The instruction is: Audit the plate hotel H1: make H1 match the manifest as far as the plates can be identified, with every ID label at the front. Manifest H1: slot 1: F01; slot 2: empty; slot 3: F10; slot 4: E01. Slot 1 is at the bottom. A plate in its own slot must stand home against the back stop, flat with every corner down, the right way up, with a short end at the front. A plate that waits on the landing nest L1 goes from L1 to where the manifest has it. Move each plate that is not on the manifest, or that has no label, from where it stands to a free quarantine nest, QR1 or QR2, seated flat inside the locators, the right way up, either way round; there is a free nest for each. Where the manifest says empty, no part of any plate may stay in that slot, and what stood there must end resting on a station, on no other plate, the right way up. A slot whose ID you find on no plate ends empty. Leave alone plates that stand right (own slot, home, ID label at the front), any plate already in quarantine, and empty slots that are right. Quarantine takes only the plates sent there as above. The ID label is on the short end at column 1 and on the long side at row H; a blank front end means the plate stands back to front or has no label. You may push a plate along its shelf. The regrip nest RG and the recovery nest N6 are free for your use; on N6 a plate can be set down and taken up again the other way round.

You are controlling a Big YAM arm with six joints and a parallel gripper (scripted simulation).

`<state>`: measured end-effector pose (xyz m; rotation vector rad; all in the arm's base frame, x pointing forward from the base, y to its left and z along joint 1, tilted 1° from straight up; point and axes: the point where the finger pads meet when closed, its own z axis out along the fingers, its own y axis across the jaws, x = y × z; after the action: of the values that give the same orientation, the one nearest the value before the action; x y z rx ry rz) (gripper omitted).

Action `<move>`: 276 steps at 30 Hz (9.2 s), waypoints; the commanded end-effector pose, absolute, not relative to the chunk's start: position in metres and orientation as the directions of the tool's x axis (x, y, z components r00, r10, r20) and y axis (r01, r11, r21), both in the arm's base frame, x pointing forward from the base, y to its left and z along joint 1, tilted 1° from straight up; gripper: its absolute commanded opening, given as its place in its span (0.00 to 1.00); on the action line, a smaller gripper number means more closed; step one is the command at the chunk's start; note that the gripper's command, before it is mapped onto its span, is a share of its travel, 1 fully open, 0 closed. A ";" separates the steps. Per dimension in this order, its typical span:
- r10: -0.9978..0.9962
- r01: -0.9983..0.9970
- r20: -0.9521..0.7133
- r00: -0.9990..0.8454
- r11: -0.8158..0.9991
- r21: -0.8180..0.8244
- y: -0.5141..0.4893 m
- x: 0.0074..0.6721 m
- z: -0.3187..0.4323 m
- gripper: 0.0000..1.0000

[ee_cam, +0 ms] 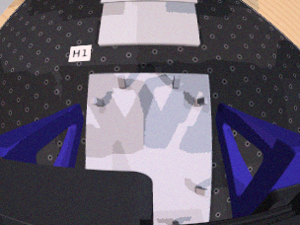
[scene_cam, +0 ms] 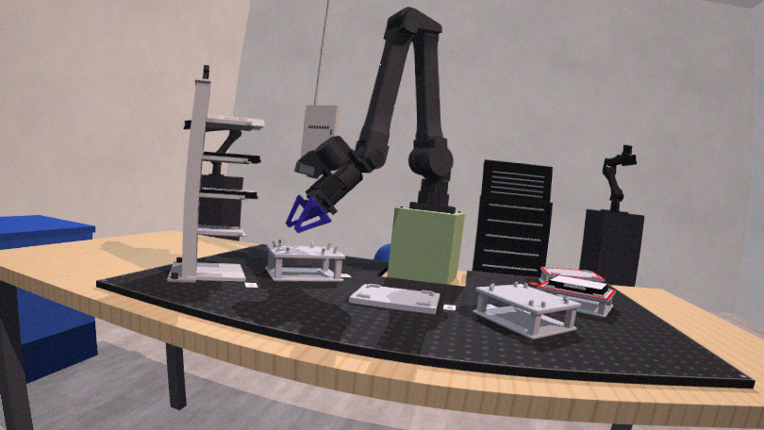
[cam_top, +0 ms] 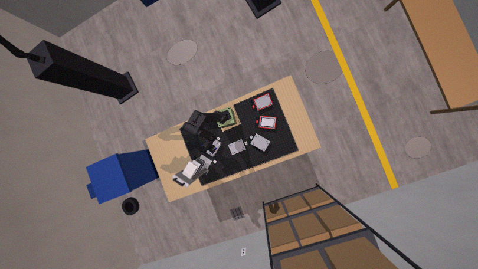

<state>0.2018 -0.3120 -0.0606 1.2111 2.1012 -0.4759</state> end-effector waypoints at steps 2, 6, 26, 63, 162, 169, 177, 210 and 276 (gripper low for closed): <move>0.618 0.864 -0.707 -0.343 0.503 0.020 -0.308 0.203 -0.048 1.00; 0.617 0.863 -0.707 -0.344 0.505 0.020 -0.305 0.202 -0.046 1.00; 0.618 0.863 -0.707 -0.345 0.505 0.021 -0.286 0.191 -0.027 1.00; 0.583 0.867 -0.747 -0.320 0.499 0.018 -0.302 0.193 0.097 1.00; 0.565 0.862 -0.759 -0.322 0.507 0.012 -0.330 0.208 0.203 1.00; 0.566 0.863 -0.759 -0.322 0.506 0.012 -0.339 0.212 0.202 1.00; 0.565 0.861 -0.759 -0.323 0.508 0.011 -0.345 0.217 0.202 1.00; 0.567 0.864 -0.758 -0.321 0.504 0.011 -0.381 0.235 0.200 1.00; 0.590 0.863 -0.737 -0.331 0.504 0.016 -0.417 0.260 0.186 0.86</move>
<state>0.2513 -0.4009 0.1560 1.2187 2.1051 -0.4720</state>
